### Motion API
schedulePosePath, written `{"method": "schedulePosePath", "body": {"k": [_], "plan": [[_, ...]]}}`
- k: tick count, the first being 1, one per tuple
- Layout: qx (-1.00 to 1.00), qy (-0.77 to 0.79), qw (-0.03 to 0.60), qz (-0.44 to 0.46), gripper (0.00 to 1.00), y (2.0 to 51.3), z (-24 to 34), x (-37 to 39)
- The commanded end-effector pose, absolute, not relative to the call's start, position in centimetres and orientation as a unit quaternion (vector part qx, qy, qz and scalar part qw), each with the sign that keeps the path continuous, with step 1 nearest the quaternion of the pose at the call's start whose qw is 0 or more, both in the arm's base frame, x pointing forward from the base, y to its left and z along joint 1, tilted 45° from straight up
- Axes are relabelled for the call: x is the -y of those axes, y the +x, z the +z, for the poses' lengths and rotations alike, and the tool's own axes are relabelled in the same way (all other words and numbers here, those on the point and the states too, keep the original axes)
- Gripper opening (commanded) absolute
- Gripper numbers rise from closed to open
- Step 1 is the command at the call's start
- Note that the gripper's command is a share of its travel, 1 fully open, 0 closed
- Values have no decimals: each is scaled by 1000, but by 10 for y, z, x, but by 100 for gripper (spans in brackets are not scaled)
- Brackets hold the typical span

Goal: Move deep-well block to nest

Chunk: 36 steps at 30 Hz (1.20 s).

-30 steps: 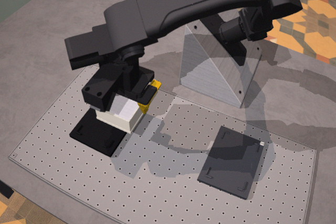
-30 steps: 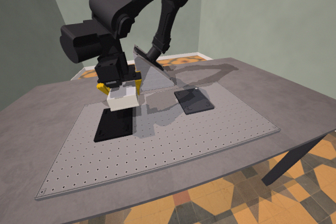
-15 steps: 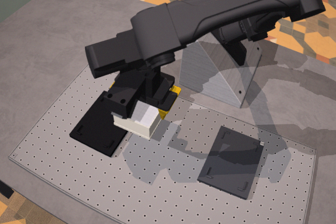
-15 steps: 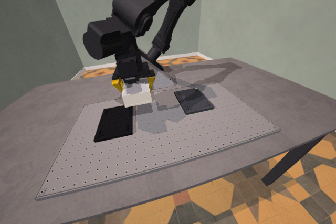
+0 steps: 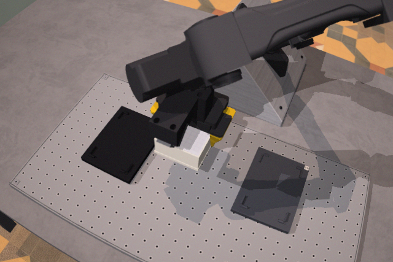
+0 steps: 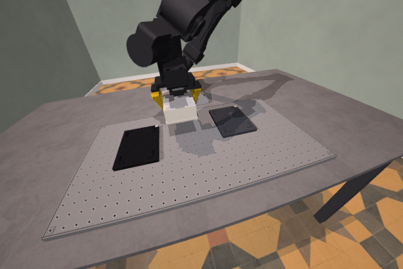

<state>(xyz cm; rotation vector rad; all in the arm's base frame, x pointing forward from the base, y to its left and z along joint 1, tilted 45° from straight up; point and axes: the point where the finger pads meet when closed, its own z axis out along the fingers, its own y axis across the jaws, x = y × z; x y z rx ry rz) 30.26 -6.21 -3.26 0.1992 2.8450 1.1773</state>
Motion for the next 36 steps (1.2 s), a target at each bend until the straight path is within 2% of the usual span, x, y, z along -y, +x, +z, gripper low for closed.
{"method": "schedulePosePath", "body": {"k": [1,36], "plan": [[-922,75,44,378,0,308,-19,64],[-921,75,44,379,0,307,54,-11]]}}
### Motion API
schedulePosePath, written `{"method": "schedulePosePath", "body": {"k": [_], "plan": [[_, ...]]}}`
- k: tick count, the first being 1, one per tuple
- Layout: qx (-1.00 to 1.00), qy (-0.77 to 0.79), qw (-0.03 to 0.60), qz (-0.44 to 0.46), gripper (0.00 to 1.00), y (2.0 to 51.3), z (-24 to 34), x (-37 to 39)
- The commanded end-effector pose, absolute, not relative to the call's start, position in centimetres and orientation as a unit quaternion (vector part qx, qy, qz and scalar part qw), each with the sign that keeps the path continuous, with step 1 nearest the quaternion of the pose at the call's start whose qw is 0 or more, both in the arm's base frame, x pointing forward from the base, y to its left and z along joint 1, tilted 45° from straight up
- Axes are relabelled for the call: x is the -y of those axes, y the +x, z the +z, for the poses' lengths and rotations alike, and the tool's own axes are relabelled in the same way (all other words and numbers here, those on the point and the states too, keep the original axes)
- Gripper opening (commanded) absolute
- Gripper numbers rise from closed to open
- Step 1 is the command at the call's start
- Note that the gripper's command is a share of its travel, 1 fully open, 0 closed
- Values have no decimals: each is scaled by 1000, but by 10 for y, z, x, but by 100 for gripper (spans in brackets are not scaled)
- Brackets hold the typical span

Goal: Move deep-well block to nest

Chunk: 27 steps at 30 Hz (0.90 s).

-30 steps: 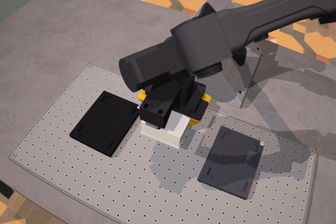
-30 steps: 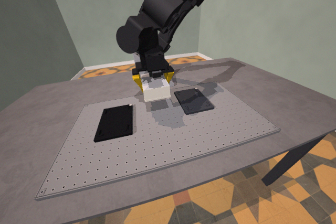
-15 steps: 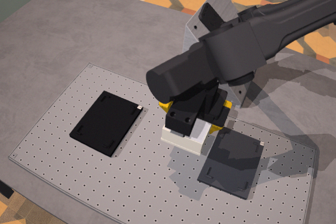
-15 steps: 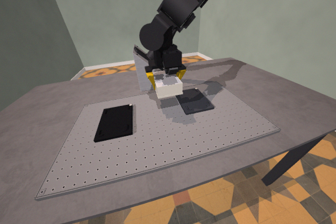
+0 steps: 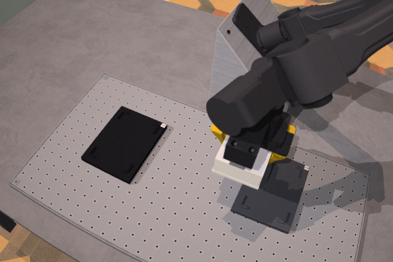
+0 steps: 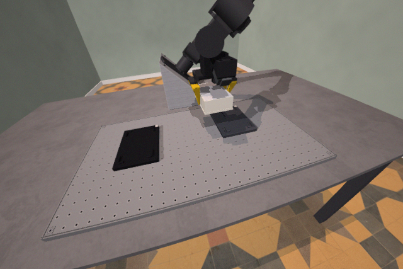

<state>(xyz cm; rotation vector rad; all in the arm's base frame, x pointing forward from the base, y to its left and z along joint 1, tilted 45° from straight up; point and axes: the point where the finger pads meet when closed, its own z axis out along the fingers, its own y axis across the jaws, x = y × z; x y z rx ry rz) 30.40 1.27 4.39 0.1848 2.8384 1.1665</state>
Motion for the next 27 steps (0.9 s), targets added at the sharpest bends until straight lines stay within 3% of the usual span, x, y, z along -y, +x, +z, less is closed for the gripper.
{"method": "schedulePosePath", "body": {"k": [1,27], "plan": [[-921,75,44,379,0,307,56,-13],[-921,75,44,379,0,307,101,-60]]}}
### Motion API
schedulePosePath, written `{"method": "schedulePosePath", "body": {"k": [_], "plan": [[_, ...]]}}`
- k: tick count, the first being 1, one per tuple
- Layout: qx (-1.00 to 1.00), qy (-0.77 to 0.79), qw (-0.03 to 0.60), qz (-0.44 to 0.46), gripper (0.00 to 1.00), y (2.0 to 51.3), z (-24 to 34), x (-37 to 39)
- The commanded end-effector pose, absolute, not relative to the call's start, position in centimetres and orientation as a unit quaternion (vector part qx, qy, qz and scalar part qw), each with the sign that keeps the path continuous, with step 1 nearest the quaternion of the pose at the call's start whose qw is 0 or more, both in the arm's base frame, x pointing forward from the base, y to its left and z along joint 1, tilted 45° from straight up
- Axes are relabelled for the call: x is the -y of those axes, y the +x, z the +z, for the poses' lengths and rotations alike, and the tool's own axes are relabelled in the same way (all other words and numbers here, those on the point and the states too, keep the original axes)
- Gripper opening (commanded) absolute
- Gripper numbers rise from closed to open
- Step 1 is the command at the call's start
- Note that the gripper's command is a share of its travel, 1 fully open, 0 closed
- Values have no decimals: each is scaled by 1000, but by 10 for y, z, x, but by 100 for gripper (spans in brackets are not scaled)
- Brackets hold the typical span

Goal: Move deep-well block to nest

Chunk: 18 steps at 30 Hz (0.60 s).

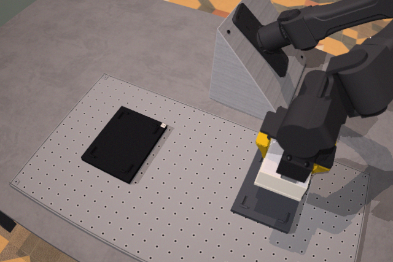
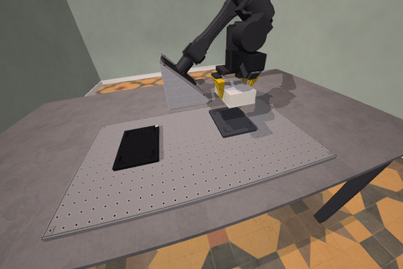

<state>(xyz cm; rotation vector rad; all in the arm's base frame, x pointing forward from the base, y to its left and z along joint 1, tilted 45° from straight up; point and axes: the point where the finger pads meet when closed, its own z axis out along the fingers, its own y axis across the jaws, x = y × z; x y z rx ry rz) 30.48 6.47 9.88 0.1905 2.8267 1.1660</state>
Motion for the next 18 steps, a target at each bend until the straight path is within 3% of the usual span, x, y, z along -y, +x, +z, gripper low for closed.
{"method": "schedulePosePath", "body": {"k": [1,18], "plan": [[-921,75,44,379,0,307,101,-59],[-921,75,44,379,0,308,100,-58]]}}
